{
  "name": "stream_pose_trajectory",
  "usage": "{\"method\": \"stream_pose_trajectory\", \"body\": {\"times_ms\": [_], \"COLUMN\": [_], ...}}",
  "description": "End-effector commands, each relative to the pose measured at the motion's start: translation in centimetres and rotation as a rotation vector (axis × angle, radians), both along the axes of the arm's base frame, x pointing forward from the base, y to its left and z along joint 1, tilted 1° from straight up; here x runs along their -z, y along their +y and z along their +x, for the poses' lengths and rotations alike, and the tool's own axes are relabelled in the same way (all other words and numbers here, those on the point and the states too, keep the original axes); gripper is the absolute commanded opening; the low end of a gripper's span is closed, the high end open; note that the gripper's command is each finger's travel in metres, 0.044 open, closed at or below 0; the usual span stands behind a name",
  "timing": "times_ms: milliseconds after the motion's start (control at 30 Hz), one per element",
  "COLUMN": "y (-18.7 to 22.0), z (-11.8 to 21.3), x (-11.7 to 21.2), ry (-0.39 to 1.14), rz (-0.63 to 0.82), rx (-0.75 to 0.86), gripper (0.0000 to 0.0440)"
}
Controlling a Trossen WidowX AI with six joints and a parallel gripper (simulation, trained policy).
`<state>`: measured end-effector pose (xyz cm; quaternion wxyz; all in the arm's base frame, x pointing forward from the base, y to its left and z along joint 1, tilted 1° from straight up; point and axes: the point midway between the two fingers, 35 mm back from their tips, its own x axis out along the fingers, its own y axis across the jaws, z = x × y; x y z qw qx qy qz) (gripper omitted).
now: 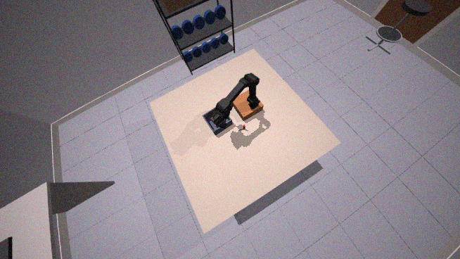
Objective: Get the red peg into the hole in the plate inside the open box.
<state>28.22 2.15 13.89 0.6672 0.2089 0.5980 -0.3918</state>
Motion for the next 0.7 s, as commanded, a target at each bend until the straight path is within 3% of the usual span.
{"method": "stream_pose_trajectory", "body": {"times_ms": [0, 367, 667], "y": [2.1, 7.0, 8.8], "z": [-2.0, -7.5, -10.0], "x": [0.3, 2.0, 4.3], "ry": [0.049, 0.187, 0.241], "rz": [0.020, 0.033, 0.017], "rx": [-0.012, -0.048, -0.087], "gripper": [0.0440, 0.0440, 0.0440]}}
